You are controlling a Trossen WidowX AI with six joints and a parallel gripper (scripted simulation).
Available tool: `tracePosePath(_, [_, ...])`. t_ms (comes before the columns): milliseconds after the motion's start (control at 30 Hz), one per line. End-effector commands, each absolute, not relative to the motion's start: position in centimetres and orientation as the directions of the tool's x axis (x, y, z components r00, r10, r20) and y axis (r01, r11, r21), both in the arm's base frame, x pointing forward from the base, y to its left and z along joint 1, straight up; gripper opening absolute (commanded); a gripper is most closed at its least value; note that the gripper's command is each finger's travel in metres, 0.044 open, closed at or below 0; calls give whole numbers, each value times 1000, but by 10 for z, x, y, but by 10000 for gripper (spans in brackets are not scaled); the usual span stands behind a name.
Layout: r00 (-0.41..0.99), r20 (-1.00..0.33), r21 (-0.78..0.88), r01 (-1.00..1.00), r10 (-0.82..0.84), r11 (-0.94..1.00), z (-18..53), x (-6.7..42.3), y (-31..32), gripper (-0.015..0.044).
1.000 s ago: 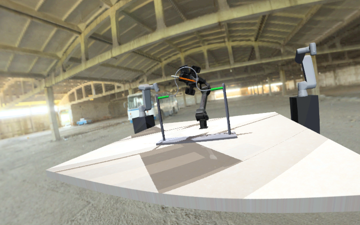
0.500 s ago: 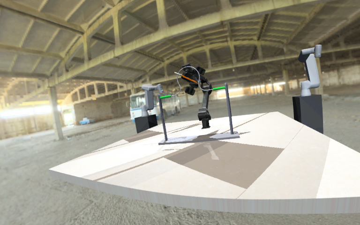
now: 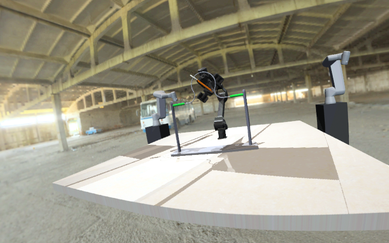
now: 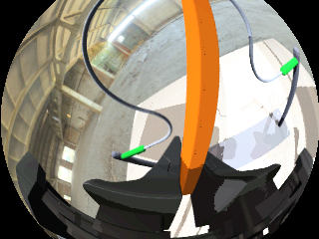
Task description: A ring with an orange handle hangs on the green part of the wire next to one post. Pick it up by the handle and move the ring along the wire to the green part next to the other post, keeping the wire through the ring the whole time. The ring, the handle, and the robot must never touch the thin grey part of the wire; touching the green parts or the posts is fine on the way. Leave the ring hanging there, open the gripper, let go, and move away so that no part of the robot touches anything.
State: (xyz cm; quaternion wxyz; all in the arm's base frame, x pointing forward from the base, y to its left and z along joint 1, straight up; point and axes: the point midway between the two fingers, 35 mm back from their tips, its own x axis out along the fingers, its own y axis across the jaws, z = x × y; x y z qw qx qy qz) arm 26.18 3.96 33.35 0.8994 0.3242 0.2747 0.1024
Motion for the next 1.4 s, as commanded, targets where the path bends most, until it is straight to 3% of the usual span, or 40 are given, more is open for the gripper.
tracePosePath(0, [834, -440, 591, -11, 334, 806, 334, 262, 38, -150])
tracePosePath(1367, [874, -485, -3, -11, 8, 1000, 323, 266, 10, -150])
